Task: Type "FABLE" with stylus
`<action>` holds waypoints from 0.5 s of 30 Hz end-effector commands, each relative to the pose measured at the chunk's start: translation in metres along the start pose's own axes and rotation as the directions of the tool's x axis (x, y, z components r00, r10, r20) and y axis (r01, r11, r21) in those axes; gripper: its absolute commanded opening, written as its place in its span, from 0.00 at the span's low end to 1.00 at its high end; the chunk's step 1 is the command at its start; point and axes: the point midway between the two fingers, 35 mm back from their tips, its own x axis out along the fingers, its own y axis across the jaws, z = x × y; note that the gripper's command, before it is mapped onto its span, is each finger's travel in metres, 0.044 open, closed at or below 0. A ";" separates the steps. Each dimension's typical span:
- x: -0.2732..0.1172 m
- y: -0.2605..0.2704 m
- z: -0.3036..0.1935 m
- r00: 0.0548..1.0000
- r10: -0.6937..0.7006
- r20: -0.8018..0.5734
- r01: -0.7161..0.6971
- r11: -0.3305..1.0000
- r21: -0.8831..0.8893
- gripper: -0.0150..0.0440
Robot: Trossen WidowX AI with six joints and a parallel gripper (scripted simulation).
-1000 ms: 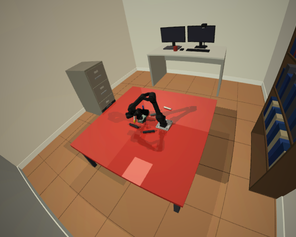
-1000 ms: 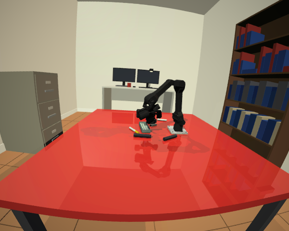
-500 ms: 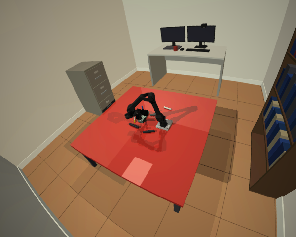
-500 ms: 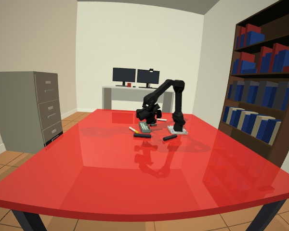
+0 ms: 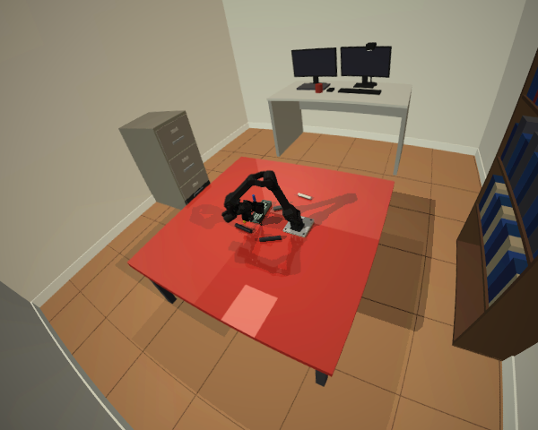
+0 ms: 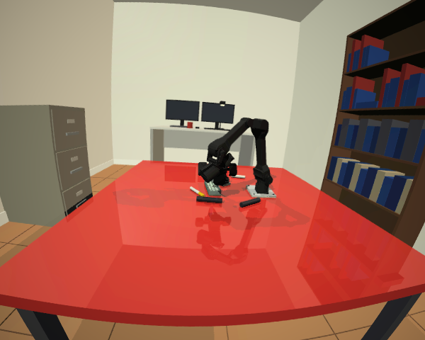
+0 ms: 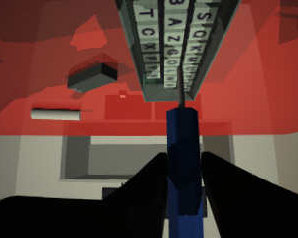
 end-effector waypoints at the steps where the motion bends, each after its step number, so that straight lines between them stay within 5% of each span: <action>1: 0.006 0.001 0.013 1.000 0.003 0.002 -0.003 1.000 0.001 0.25; 6: 0.006 0.001 0.014 1.000 0.003 0.002 -0.003 1.000 0.001 0.25; 9: 0.007 0.000 0.017 1.000 0.003 0.002 -0.003 1.000 0.001 0.39; 15: 0.007 0.000 0.017 1.000 0.003 0.002 -0.003 1.000 0.001 0.39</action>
